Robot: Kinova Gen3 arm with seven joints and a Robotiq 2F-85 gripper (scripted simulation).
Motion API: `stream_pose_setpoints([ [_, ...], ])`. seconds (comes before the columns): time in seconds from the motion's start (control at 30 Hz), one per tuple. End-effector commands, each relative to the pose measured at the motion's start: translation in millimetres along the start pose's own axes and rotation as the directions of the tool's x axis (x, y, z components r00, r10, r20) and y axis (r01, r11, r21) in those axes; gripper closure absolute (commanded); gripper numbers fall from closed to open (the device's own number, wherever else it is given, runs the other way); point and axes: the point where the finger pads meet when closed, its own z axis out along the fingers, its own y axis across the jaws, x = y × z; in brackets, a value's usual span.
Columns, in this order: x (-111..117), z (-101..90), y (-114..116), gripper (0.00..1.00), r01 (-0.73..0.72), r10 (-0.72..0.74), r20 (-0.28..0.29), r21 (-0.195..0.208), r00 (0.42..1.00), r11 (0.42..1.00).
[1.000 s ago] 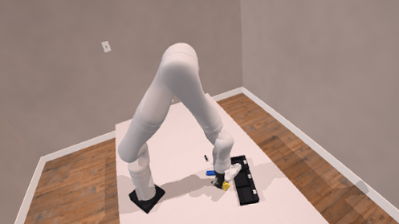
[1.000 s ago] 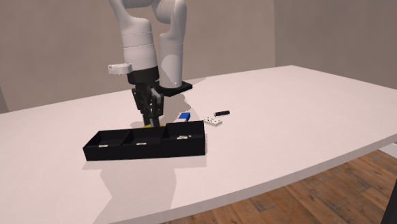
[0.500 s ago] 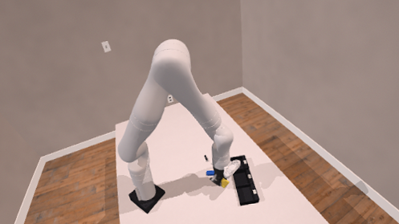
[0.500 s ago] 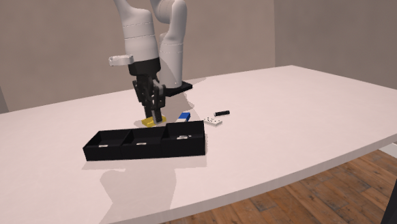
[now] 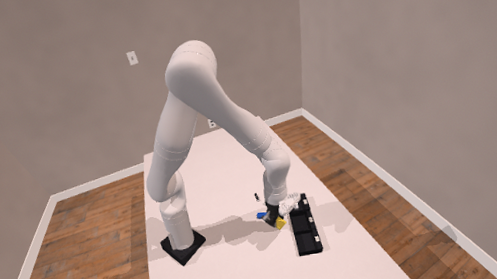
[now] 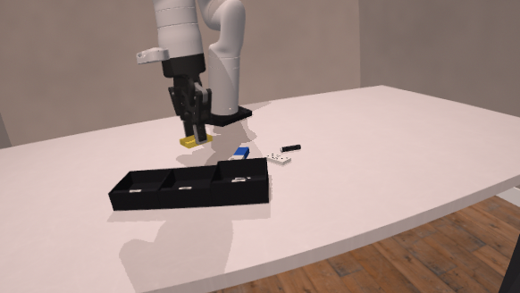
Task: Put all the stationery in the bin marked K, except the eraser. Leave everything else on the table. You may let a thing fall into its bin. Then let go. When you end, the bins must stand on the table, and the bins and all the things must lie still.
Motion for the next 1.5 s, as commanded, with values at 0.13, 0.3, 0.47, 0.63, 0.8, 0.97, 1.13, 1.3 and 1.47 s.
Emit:
stream_pose_setpoints([
  [0.13, 4, -2.6, 1, 0.65, -0.006, 0.006, -0.008, 0.003, 1.0, 1.0],
  [0.3, 4, -2.6, 1, 0.65, -0.006, 0.006, -0.008, 0.003, 1.0, 1.0],
  [0.47, 3, -2.6, 1, 0.65, -0.006, 0.006, -0.008, 0.003, 1.0, 1.0],
  [0.63, 1, -2.6, -17, 0.65, -0.006, 0.006, -0.008, 0.003, 1.0, 1.0],
  [0.8, -2, -2.7, -47, 0.65, -0.006, 0.006, -0.008, 0.003, 1.0, 1.0],
  [0.97, -3, -2.6, -58, 0.65, 0.094, -0.094, -0.008, 0.002, 0.996, 0.996],
  [1.13, -7, -2.7, -88, 0.65, 0.337, -0.337, -0.008, 0.0, 0.941, 0.941],
  [1.3, -10, -2.8, -118, 0.65, 0.56, -0.56, -0.008, -0.002, 0.829, 0.829],
  [1.47, -11, -2.8, -126, 0.65, 0.713, -0.713, -0.008, -0.004, 0.701, 0.701],
])
